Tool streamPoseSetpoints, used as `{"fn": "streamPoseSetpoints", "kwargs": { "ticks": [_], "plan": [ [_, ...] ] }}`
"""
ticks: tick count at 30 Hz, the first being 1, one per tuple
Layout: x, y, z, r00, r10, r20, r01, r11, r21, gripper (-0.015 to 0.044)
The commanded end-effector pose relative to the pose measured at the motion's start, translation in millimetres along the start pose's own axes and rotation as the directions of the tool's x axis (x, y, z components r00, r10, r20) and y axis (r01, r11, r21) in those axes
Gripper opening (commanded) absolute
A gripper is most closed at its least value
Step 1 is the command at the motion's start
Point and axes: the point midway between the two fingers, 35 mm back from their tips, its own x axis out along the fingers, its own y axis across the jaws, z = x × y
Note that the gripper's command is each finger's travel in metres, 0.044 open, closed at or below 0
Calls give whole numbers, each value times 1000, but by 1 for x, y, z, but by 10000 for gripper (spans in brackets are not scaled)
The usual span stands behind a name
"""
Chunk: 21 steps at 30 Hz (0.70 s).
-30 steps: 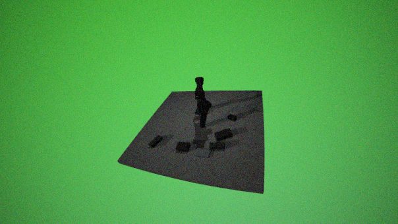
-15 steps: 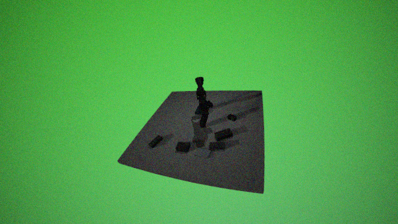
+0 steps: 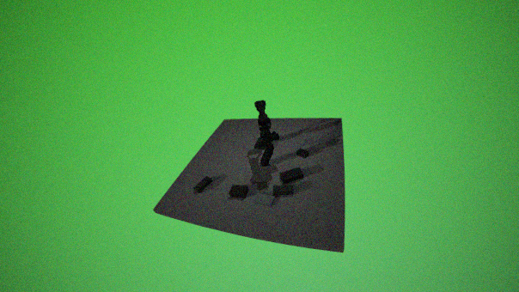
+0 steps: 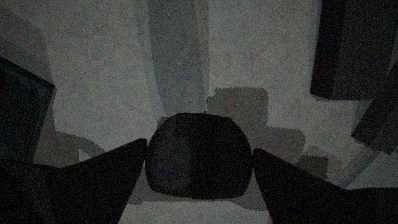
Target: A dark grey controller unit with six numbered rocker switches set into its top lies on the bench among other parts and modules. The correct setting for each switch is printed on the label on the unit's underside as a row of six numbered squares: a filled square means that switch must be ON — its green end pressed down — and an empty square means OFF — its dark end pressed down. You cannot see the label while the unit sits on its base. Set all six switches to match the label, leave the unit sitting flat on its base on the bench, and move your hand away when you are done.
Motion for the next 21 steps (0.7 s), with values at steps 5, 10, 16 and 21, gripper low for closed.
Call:
{"fn": "streamPoseSetpoints", "kwargs": {
  "ticks": [5, 10, 16, 21],
  "plan": [
    [8, 4, 4, 1000, 17, -3, -17, 1000, 8, 338],
    [10, 4, 7, 1000, 17, -3, -17, 1000, 8, 338],
    [12, 4, 11, 1000, 17, -3, -17, 1000, 8, 338],
    [14, 4, 15, 1000, 17, -2, -17, 1000, 8, 338]
  ]
}}
